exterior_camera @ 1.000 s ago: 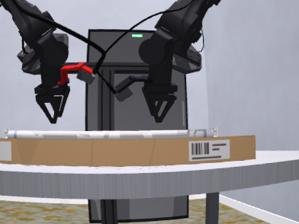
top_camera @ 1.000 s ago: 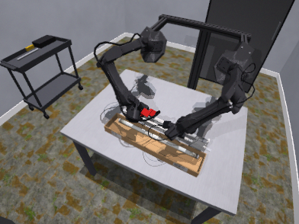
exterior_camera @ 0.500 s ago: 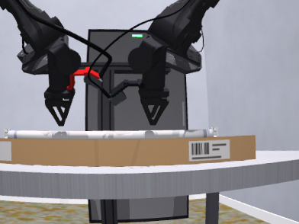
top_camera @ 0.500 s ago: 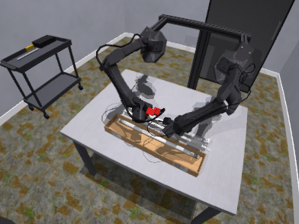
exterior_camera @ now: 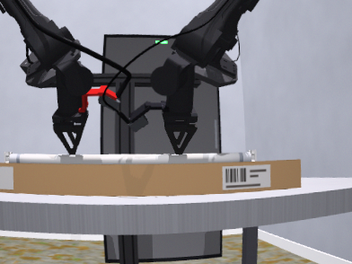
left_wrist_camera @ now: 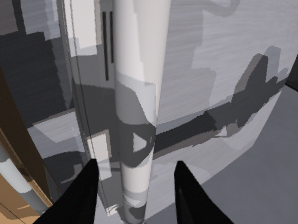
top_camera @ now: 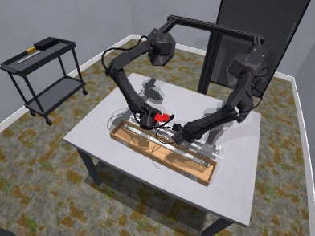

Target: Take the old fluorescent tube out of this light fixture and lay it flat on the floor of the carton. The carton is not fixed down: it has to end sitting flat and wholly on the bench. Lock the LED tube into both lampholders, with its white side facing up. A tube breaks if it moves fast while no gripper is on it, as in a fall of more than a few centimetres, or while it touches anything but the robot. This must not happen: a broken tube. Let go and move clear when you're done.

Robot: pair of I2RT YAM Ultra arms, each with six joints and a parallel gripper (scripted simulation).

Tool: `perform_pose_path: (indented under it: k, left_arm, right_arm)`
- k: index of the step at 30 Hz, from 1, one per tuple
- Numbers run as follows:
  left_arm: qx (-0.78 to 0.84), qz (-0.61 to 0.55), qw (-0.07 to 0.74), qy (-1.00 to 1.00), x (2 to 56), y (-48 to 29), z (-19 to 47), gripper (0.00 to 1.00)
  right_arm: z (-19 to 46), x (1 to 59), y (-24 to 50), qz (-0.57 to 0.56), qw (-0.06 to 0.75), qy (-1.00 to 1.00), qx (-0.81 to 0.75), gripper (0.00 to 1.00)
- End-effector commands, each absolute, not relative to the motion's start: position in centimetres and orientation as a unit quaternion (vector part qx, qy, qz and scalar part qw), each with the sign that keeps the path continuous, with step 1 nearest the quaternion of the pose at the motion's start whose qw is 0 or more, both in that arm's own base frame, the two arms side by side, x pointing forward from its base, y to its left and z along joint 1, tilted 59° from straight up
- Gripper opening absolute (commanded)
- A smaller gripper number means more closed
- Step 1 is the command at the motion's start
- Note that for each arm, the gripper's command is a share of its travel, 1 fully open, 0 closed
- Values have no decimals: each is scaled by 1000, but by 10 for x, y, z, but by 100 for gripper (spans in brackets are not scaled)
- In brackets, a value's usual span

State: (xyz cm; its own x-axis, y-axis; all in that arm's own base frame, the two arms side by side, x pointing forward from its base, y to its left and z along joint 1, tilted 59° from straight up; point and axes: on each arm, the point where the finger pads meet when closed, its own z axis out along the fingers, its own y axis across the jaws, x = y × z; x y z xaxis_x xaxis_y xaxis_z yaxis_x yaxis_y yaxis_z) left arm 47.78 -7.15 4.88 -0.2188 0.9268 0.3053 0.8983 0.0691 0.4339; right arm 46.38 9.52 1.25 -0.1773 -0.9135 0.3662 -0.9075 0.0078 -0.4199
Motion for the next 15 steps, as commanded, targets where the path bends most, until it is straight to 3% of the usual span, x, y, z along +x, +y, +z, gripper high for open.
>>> perform_pose_path:
  k: [1, 9, 15]
  left_arm:
    - [642, 264, 25, 719, 478, -78, 30, 49]
    - [632, 275, 50, 723, 504, -72, 32, 49]
    - [647, 260, 19, 717, 484, -70, 3, 49]
  right_arm:
    - [-10, 467, 99, -281, 3, 700, -656, 49]
    - [-17, 488, 92, -287, 19, 704, -649, 49]
    - [-40, 468, 93, -274, -7, 693, -666, 49]
